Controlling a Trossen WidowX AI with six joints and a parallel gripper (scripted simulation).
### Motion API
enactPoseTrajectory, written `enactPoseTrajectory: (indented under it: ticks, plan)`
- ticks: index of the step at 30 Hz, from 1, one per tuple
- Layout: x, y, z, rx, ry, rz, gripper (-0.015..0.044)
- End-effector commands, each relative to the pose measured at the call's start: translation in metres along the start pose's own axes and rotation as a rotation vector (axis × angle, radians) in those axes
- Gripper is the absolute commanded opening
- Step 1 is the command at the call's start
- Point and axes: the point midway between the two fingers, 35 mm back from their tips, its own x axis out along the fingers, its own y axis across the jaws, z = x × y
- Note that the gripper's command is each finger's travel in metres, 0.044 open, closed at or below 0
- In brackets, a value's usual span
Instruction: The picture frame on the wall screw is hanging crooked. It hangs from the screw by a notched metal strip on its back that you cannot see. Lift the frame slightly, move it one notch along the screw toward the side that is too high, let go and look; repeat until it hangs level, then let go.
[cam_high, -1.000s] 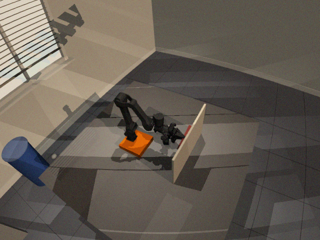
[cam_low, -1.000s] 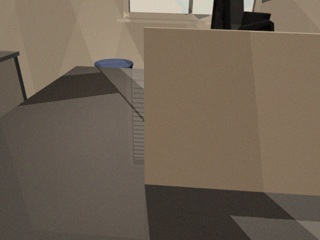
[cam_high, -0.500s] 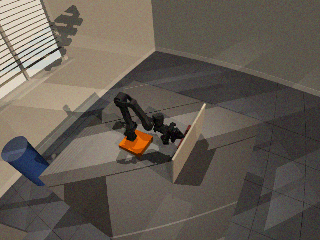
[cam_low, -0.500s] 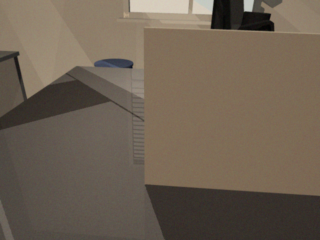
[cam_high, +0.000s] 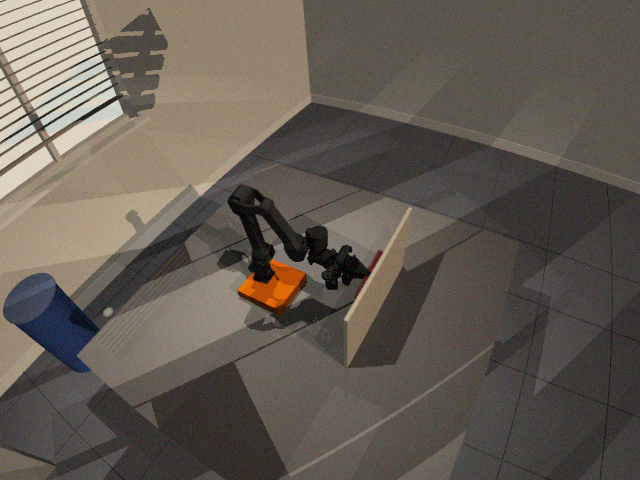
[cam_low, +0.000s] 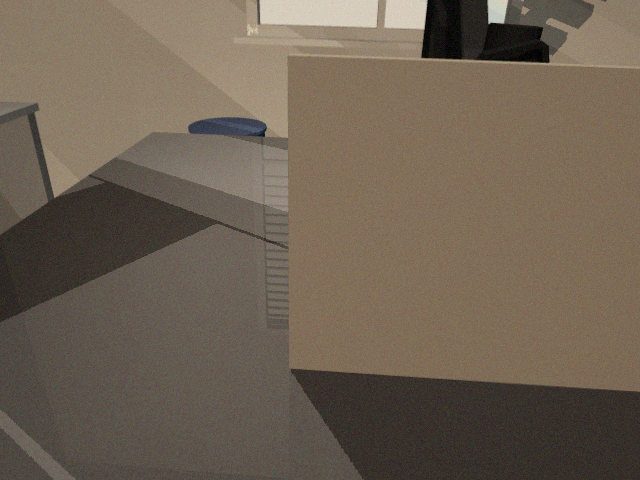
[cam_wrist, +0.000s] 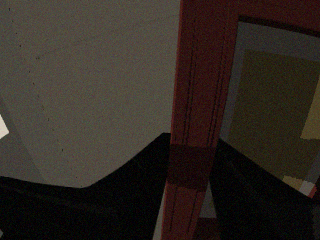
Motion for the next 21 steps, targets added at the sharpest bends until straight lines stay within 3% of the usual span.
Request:
enactPoseTrajectory:
  ticks: [1, 21]
  plan:
    - [0.0006, 0.0077, -0.0047, 0.004, 0.012, 0.023, 0.0]
    - [0.0005, 0.009, -0.0098, 0.004, 0.012, 0.023, 0.0]
